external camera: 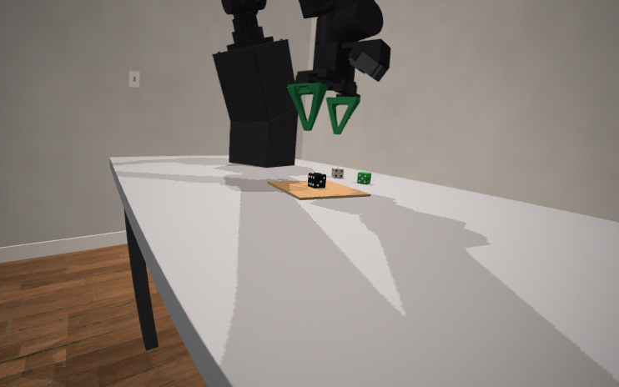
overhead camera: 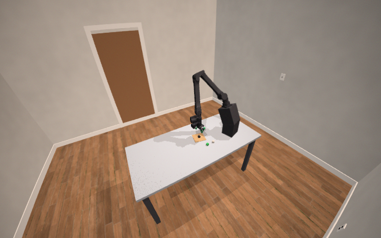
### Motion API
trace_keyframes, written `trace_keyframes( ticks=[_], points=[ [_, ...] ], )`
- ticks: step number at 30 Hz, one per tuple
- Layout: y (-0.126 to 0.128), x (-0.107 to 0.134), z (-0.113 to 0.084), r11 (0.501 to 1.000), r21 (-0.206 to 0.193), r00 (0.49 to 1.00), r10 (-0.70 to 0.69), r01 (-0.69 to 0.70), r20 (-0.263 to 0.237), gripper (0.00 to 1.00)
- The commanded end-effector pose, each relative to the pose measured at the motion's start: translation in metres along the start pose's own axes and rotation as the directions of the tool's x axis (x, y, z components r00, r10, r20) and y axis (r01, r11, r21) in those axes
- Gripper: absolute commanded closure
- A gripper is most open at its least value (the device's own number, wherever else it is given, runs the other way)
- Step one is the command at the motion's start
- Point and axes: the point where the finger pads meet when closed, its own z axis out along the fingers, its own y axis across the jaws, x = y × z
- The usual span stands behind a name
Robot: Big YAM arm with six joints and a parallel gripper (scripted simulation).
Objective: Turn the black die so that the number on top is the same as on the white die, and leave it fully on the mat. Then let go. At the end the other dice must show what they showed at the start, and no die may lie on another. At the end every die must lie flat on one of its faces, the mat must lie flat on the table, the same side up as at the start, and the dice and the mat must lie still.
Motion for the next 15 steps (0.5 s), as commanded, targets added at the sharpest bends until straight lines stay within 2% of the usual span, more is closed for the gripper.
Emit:
trace_keyframes(
  ticks=[1,6,7,10,15],
  points=[
    [-0.0064,-0.006,0.0062,0.982,0.002,0.982,-0.189,0.189,0.017,0.0],
    [-0.0068,-0.0059,0.0075,0.957,0.003,0.957,-0.291,0.291,0.017,0.0],
    [-0.0048,-0.0006,0.0086,0.934,-0.002,0.934,-0.358,0.358,0.01,0.0],
    [-0.0053,-0.001,0.0096,0.902,0.0,0.902,-0.432,0.432,0.011,0.0],
    [-0.0073,-0.0035,0.0117,0.813,0.005,0.812,-0.583,0.583,0.013,0.0]
  ],
)
